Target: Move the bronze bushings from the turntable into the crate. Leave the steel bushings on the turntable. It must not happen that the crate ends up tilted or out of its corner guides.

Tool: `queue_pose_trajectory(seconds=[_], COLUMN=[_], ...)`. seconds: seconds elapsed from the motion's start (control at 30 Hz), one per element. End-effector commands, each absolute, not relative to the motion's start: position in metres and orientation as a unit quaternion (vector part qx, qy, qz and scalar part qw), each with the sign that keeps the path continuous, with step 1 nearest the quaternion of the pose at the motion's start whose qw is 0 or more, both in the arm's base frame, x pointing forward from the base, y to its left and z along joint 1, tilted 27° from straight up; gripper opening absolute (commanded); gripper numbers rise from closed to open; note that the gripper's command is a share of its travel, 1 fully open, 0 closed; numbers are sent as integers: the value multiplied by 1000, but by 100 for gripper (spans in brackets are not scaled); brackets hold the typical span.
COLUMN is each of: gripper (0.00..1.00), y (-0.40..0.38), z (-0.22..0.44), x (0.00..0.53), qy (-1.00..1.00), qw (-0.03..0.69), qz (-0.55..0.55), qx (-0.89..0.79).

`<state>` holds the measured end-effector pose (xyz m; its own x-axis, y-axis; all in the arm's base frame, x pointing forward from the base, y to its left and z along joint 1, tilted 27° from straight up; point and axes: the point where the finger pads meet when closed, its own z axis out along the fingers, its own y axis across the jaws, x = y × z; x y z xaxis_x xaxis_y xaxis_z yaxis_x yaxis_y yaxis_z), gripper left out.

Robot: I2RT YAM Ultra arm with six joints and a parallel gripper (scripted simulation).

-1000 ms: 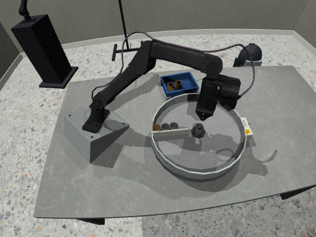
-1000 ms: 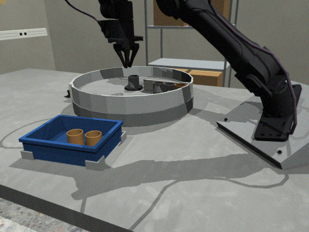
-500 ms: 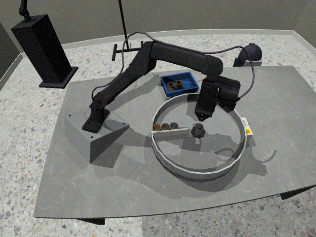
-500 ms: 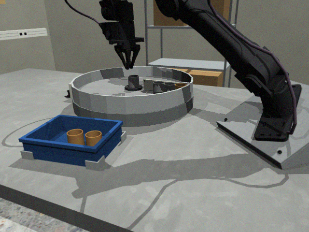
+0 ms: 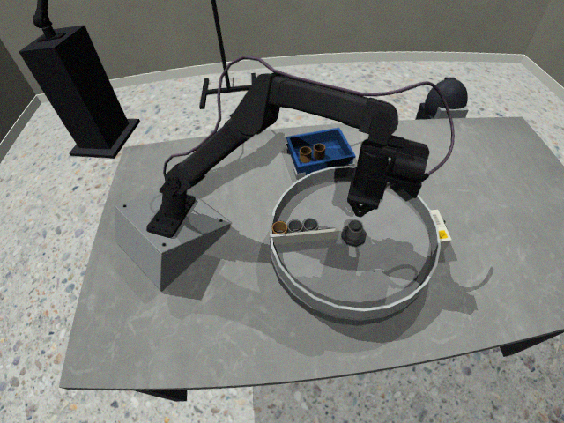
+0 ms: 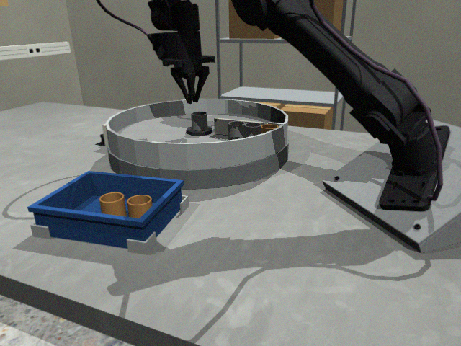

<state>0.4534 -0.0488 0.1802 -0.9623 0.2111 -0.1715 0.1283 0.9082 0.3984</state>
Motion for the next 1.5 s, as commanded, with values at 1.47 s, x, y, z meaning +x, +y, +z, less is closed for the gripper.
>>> queue_pose_trajectory(seconds=[1.47], gripper=[15], y=[-57], z=[191], x=[440], qy=[969], qw=[129], qz=[194], qx=[88])
